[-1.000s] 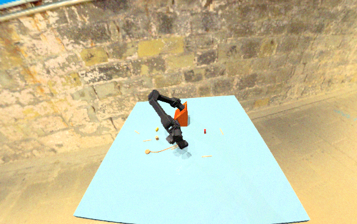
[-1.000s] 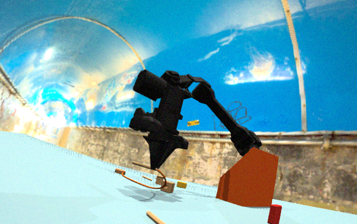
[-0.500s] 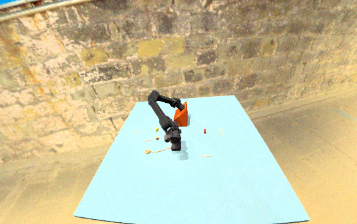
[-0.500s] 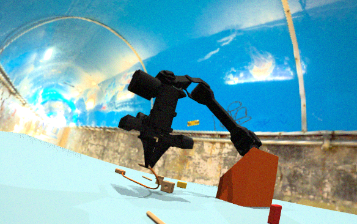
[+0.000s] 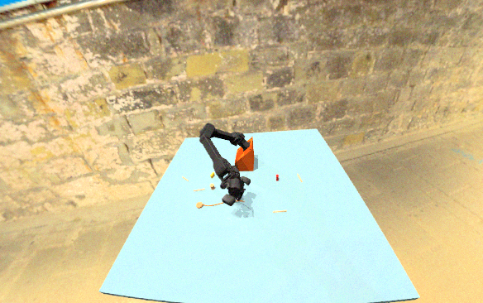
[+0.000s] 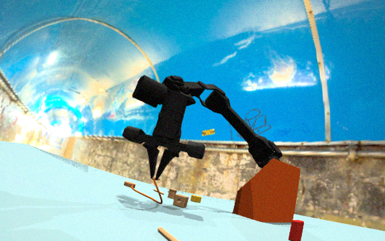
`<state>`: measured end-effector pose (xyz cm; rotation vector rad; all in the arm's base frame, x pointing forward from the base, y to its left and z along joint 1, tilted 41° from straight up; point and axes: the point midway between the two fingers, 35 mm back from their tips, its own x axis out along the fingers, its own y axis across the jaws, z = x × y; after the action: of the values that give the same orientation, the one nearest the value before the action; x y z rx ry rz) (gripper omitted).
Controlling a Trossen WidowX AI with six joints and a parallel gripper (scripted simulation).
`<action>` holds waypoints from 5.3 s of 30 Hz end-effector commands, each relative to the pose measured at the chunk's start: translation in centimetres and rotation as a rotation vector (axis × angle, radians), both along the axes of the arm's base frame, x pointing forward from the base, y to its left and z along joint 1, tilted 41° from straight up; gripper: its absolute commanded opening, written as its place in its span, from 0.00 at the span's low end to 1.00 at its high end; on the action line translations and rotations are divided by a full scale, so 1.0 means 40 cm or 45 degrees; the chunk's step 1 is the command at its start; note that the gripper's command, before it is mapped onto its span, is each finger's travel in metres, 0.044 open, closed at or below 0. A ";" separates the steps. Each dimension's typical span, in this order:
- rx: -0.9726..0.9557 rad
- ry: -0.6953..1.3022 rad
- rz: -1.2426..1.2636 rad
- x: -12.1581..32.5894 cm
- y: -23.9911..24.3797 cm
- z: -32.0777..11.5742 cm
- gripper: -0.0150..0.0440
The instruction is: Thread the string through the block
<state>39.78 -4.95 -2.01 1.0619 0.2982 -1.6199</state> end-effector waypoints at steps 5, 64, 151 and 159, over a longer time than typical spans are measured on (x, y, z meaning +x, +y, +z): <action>0.004 -0.242 -0.273 0.017 -0.011 0.012 0.25; 0.011 -0.267 -0.293 0.142 0.077 -0.056 0.25; 0.013 -0.264 -0.291 0.000 0.011 -0.155 0.25; 0.013 -0.264 -0.291 -0.018 -0.003 -0.144 0.25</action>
<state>39.31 -4.84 -8.04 1.2987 0.0465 -1.6952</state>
